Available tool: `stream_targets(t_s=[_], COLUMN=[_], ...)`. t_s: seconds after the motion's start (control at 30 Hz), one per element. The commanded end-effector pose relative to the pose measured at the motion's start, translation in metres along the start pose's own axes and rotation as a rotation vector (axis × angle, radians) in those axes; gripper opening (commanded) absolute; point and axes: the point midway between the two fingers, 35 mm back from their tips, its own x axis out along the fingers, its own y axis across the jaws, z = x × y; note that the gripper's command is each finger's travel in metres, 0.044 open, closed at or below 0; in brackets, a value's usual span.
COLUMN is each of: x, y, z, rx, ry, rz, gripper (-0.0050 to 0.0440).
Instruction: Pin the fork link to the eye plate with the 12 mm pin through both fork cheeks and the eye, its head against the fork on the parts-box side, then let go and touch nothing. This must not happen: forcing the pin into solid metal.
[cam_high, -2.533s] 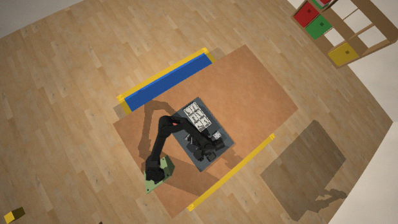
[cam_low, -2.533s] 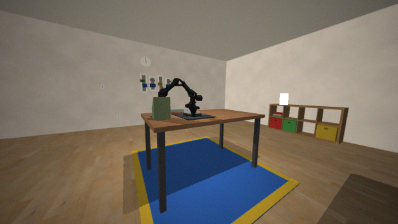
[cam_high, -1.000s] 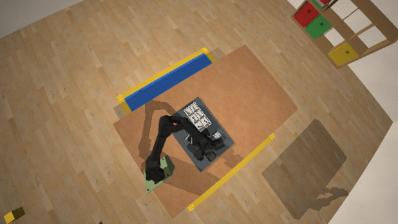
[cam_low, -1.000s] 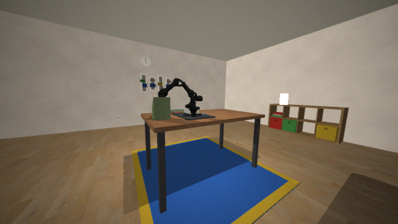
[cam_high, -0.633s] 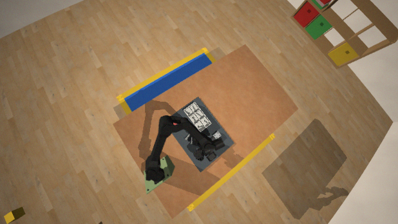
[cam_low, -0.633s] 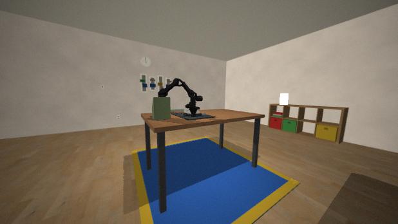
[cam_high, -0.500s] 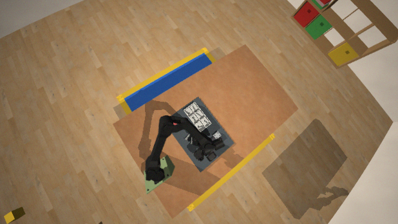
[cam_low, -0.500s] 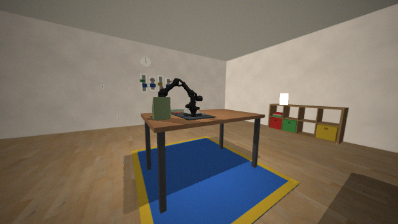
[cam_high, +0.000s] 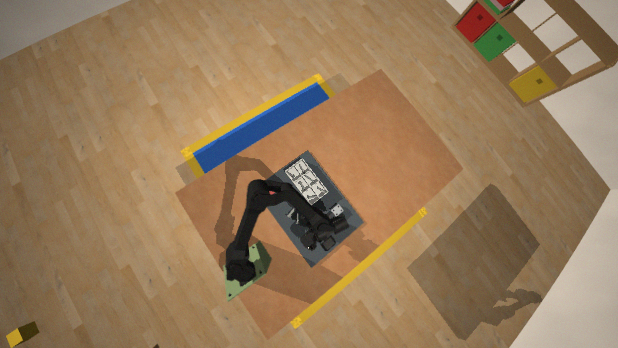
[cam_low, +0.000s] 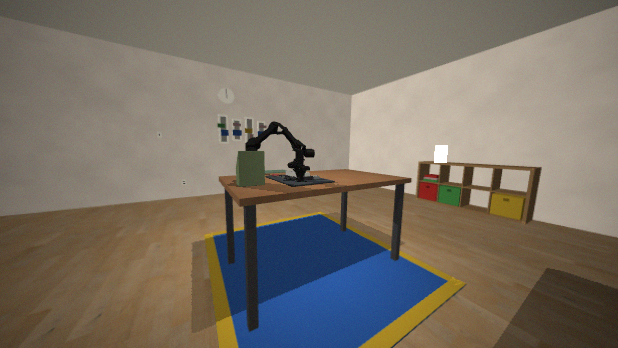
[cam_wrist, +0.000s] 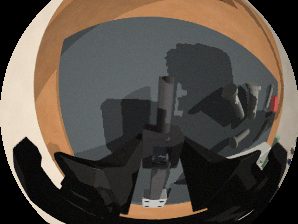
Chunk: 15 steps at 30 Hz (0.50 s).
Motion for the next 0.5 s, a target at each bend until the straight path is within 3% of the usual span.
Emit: stream_targets(t_s=[0.0,0.47], x=[0.0003,0.0009], y=[0.0018,0.0032], z=[-0.0008,-0.0008], rx=[0.004,0.004], ry=[0.002,0.002], rz=[0.001,0.001], gripper=[0.013,0.013])
